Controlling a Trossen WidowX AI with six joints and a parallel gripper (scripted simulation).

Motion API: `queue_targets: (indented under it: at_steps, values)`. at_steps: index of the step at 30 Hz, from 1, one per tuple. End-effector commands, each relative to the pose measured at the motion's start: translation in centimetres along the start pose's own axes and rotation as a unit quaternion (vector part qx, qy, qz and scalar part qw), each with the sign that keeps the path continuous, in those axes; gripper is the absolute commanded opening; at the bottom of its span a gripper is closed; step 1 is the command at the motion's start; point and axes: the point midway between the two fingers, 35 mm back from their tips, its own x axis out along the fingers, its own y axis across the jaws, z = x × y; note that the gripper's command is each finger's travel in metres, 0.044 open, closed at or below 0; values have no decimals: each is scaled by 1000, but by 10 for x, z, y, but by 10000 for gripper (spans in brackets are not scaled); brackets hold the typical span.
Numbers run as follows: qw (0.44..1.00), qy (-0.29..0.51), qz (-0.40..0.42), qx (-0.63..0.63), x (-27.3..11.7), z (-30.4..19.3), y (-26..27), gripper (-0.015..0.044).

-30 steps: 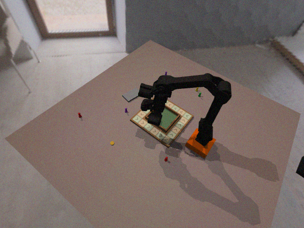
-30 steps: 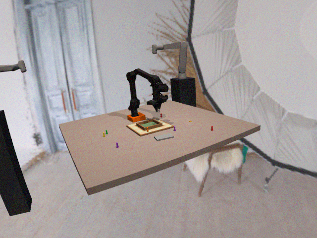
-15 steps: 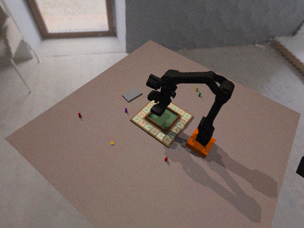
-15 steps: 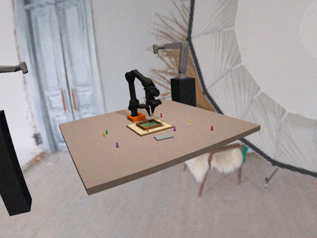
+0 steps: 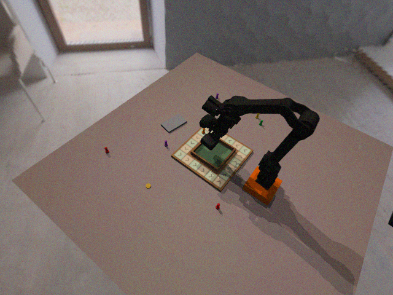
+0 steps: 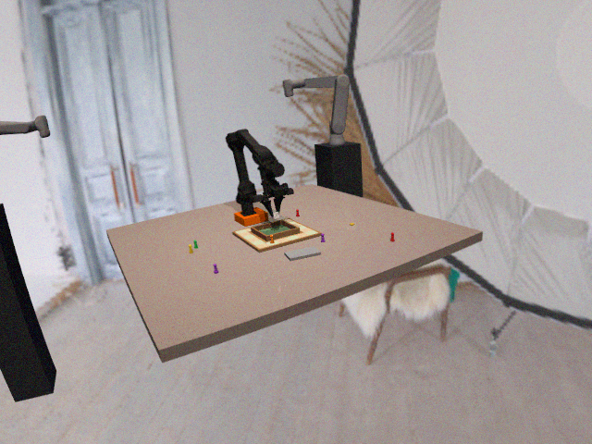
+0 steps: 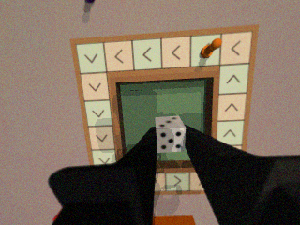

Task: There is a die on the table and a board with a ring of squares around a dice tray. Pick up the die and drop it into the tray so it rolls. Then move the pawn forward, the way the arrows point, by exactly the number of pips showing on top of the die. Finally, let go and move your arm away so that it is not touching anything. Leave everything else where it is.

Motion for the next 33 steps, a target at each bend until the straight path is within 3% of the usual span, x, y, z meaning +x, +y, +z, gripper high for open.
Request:
queue_targets:
  at_steps: [1, 16, 26, 33]
  values:
    - [999, -53, -2, -3, 3, -2, 0, 0]
    - [954, -299, -2, -1, 4, 4, 1, 0]
    - [951, -309, -2, 0, -32, -22, -2, 0]
    - [951, -309, -2, 0, -32, -24, -2, 0]
